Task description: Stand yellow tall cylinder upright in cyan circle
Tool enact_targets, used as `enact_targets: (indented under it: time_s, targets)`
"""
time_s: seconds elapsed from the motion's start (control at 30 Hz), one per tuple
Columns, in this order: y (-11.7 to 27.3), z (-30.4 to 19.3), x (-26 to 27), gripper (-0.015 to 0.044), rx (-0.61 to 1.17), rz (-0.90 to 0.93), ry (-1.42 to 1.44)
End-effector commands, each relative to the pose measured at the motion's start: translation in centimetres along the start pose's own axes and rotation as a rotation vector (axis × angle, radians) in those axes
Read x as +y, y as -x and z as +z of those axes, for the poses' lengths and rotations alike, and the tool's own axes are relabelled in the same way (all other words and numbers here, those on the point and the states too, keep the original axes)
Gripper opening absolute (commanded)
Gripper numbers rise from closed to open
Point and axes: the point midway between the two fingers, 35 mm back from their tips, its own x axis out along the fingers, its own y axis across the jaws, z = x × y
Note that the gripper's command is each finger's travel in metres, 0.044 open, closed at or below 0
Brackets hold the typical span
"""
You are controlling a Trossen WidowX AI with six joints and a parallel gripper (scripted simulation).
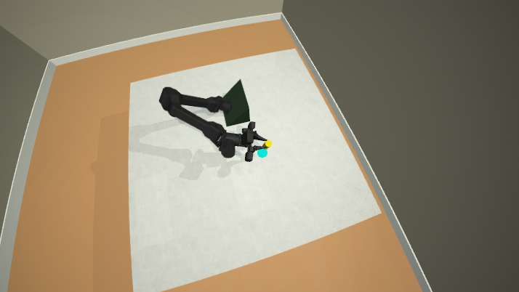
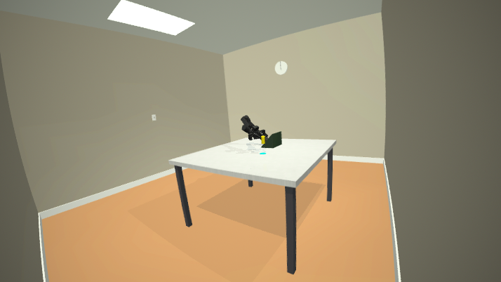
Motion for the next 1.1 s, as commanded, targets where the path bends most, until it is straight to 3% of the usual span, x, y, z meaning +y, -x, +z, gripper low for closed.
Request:
enact_targets:
  time_s: [0.0, 1.07]
  targets:
    - [0.4, -0.1, 0.1, 0.0105, -0.025, -0.008, 0.015]
    - [2.0, 0.0, 0.6, 0.0105, -0.151, -0.055, 0.101]
